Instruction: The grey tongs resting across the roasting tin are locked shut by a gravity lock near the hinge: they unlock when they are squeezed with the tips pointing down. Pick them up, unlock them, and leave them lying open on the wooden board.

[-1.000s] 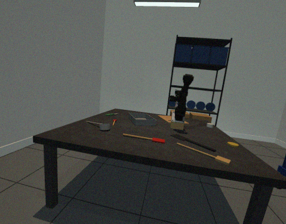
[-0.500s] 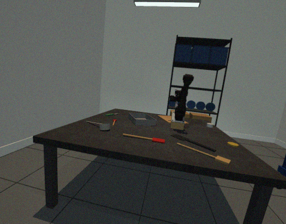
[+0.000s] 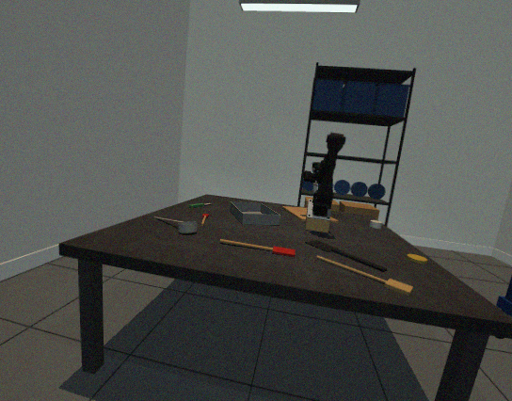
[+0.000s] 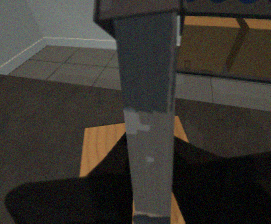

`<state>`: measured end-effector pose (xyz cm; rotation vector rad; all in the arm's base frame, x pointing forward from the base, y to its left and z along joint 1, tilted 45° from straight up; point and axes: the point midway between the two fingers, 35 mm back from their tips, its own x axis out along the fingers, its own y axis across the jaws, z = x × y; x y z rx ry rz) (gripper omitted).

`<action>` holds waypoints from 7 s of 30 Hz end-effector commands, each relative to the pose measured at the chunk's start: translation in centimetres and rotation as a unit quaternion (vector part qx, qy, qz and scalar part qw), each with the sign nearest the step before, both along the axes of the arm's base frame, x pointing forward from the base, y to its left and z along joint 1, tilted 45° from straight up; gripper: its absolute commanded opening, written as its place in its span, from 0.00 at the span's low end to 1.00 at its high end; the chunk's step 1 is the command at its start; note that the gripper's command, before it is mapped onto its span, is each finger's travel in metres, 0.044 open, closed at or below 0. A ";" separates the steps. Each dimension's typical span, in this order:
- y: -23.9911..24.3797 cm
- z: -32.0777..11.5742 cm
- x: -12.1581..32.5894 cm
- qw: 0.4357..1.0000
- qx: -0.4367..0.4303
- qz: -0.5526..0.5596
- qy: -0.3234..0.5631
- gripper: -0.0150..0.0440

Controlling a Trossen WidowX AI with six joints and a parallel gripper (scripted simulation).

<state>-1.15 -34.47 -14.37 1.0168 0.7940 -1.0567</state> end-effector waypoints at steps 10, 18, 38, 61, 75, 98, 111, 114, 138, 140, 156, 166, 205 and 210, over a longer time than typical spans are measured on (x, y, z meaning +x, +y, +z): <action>-1.1 -2.0 0.1 0.997 0.075 0.016 0.014 0.00; -1.2 -3.1 0.2 0.992 0.124 0.027 0.022 0.00; -1.0 -4.7 0.7 0.966 0.246 0.061 0.043 0.00; 0.1 -4.8 1.1 0.917 0.379 0.106 0.069 0.00; 1.0 -4.0 1.4 0.876 0.455 0.137 0.085 0.00; 1.9 -4.5 1.5 0.858 0.484 0.150 0.091 0.00; 3.2 -6.2 1.7 0.858 0.483 0.150 0.091 0.00; 3.5 -6.6 1.7 0.858 0.483 0.150 0.091 0.00; 6.1 -9.5 2.0 0.858 0.483 0.150 0.091 0.00; 6.4 -9.7 2.1 0.858 0.483 0.150 0.091 0.00; 8.3 -11.4 2.2 0.858 0.484 0.150 0.091 0.00; 9.0 -11.9 2.3 0.858 0.484 0.150 0.091 0.00; 4.2 -0.3 15.2 0.857 0.484 0.153 0.086 1.00; 4.2 0.4 15.9 0.857 0.485 0.153 0.086 1.00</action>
